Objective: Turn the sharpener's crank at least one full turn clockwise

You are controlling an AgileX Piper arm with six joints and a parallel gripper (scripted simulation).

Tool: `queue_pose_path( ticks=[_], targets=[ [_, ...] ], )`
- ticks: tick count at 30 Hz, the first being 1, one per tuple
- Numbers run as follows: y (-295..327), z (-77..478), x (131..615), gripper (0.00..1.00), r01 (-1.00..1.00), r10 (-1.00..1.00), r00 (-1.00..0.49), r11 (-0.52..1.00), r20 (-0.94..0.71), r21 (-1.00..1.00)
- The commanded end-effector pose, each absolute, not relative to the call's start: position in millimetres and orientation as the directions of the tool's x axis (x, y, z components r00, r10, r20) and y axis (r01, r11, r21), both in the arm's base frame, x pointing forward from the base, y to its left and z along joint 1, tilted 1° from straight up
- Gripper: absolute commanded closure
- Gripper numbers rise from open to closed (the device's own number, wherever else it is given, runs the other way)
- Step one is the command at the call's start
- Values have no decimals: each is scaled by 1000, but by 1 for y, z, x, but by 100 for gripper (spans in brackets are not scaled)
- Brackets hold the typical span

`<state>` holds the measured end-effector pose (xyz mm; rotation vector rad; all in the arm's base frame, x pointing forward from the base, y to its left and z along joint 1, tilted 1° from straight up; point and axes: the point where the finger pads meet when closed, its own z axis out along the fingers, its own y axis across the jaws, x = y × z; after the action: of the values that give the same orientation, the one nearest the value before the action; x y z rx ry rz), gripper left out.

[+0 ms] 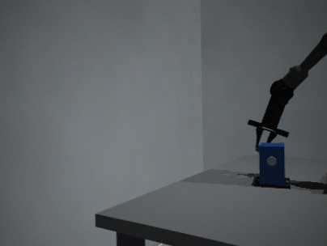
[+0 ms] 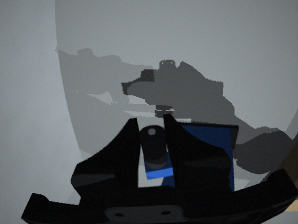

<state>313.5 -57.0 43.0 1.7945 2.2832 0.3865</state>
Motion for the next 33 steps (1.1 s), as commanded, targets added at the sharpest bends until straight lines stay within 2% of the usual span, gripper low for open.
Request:
queue_pose_path(
  ticks=[1, 33],
  targets=[
    [-57, 41, 314, 80, 916, 972, -237, 225, -4, 332],
    [-56, 10, 316, 80, 917, 972, -236, 224, -3, 330]
  ],
)
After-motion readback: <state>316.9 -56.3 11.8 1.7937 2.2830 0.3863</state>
